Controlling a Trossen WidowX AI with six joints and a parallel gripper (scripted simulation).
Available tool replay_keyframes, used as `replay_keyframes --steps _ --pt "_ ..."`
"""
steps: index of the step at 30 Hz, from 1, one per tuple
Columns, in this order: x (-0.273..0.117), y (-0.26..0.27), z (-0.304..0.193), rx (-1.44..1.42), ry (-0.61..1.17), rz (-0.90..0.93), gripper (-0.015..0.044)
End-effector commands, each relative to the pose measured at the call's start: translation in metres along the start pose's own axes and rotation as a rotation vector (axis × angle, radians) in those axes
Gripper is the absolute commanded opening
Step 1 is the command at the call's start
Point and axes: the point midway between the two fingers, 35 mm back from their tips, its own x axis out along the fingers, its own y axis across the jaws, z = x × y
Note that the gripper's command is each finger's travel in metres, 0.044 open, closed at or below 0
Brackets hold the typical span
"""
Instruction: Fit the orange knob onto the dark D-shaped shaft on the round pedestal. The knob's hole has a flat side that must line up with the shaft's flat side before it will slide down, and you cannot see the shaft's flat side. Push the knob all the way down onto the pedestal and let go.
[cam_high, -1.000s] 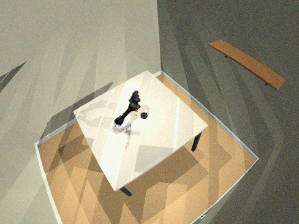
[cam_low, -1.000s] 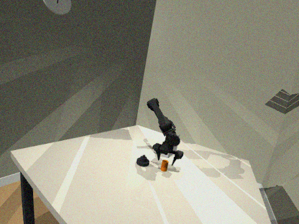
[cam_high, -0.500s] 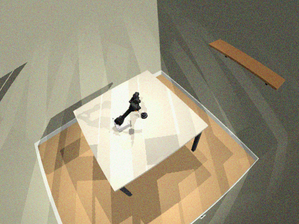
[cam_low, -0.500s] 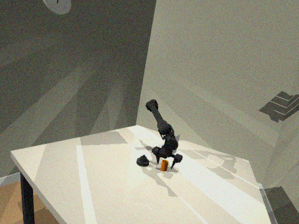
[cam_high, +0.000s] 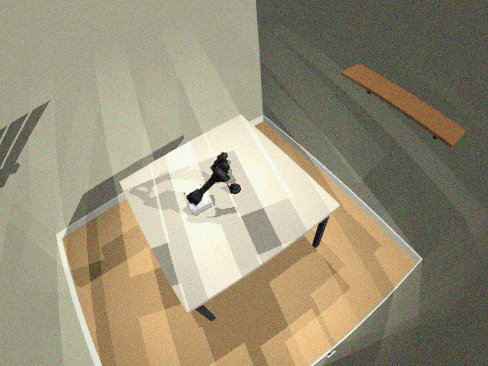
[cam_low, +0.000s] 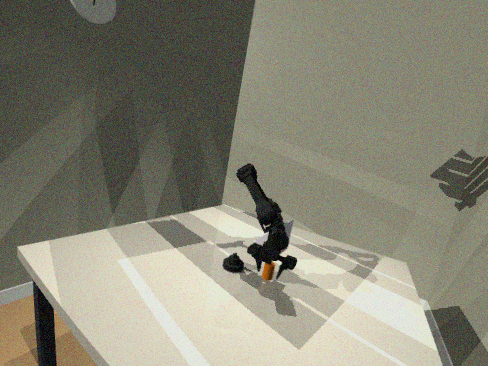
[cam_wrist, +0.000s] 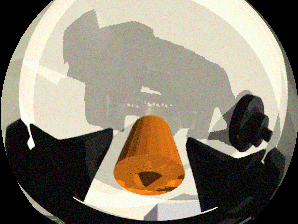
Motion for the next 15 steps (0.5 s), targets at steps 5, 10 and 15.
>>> replay_keyframes --steps 5,10,15 --pt "0.001 0.000 0.000 -0.005 -0.003 -0.003 0.0177" --pt "0.001 0.000 0.000 -0.005 -0.003 -0.003 0.0144" --pt "-0.010 0.001 0.003 -0.006 -0.004 0.000 0.0032"
